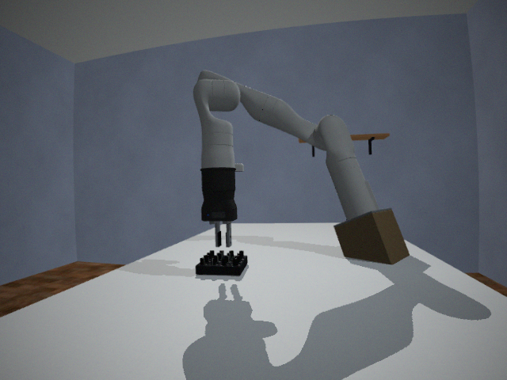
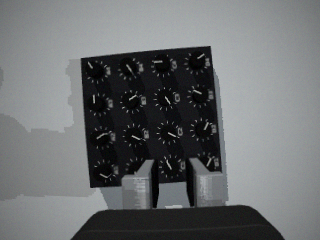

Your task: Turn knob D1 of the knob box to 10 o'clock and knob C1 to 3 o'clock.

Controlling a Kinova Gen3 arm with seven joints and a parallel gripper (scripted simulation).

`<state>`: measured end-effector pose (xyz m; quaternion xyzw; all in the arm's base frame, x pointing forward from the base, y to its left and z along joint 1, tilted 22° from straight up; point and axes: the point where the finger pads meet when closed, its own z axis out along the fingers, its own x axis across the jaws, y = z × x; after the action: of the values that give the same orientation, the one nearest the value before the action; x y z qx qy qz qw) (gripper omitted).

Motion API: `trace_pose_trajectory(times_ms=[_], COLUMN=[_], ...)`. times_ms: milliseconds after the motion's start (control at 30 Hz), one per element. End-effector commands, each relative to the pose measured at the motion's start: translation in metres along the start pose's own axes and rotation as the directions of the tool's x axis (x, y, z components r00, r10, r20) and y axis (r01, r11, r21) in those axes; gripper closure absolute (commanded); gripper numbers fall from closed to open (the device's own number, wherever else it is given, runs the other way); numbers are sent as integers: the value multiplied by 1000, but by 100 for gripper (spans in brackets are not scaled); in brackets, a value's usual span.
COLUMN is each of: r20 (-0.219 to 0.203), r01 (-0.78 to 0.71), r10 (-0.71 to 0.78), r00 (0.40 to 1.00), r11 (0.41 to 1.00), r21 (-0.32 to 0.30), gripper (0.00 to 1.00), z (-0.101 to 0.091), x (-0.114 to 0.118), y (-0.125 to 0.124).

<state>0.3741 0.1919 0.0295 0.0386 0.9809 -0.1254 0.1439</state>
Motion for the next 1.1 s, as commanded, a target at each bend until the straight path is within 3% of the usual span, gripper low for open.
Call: trace_pose_trajectory(times_ms=[0,700,900,1067], r20=[2,-5,-16,-27], r01=[0,93,247,424], r10=[0,-93,-247,-424], r00=[1000,996,969,905], r11=[1000,996,969,905], r21=[-1,2,3,1], gripper=[54,54,54,54], z=[-1,-1,-1,-2], x=[-1,1,2,3], y=[0,-2,-6,-9])
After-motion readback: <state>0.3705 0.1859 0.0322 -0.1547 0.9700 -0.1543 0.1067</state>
